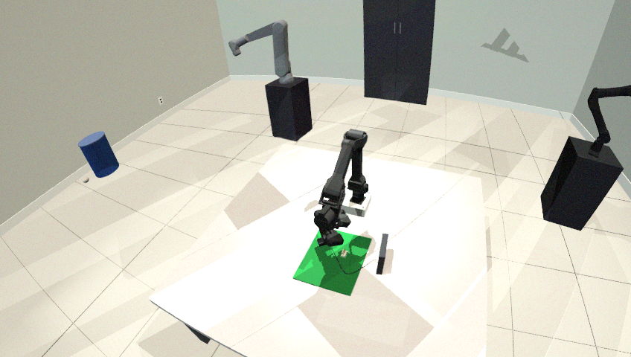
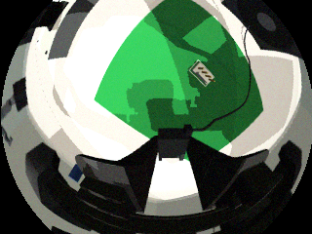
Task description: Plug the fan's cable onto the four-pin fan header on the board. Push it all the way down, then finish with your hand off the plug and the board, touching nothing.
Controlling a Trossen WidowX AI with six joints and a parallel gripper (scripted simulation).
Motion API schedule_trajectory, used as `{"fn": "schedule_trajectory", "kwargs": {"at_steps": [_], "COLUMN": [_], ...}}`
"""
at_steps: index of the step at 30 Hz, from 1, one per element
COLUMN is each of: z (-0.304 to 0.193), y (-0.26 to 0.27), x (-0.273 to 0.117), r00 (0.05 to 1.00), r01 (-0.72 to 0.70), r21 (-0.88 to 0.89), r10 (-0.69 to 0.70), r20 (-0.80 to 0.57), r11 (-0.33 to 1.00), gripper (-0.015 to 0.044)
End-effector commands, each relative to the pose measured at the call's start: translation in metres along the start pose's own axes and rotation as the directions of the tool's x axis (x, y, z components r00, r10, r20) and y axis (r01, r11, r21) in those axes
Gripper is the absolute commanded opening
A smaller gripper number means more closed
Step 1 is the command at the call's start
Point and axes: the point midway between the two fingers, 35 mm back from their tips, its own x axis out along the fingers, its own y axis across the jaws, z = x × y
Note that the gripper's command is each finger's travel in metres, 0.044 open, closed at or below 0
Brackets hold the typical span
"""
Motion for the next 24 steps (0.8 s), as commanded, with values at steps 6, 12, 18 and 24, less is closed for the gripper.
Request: {"fn": "schedule_trajectory", "kwargs": {"at_steps": [6, 12, 18, 24], "z": [-0.007, -0.006, -0.005, -0.004], "y": [0.001, 0.001, 0.001, 0.001], "x": [-0.027, -0.027, -0.028, -0.028], "r00": [1.0, 1.0, 0.999, 0.997], "r01": [0.008, 0.006, -0.009, -0.034], "r21": [0.004, 0.155, 0.351, 0.533], "r10": [-0.008, -0.007, -0.006, -0.006], "r20": [-0.014, 0.009, 0.041, 0.073], "r11": [1.0, 0.988, 0.936, 0.846], "gripper": [0.0, 0.0, 0.0, 0.0]}}
